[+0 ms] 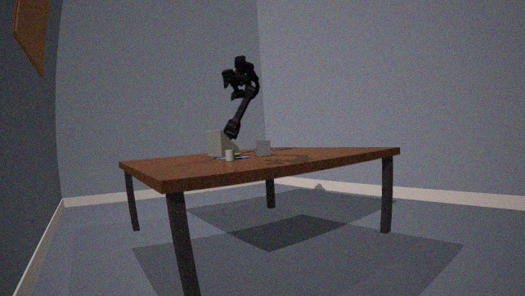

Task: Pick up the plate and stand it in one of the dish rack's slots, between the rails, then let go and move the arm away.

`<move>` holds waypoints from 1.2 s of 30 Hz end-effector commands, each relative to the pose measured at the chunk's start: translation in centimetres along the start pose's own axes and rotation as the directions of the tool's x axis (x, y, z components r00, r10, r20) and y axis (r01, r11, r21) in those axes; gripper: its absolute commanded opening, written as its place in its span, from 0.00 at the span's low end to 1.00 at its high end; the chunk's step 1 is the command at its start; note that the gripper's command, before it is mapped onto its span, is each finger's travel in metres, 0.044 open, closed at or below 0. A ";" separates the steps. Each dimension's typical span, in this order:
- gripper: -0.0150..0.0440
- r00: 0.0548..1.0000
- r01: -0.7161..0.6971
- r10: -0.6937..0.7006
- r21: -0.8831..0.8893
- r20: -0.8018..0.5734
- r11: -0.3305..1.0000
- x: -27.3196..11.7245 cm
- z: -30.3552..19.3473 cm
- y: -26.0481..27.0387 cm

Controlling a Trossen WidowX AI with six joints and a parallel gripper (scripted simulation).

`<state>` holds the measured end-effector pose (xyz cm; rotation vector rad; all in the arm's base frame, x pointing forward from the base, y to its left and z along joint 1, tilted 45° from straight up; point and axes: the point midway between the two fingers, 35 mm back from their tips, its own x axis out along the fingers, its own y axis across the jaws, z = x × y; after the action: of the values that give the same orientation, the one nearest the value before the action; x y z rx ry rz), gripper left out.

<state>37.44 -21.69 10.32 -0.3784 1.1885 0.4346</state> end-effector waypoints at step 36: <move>0.93 0.726 -0.578 0.688 0.547 0.005 0.606 9.6 -3.2 14.6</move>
<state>30.39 -11.78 1.36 0.5161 1.5716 0.6685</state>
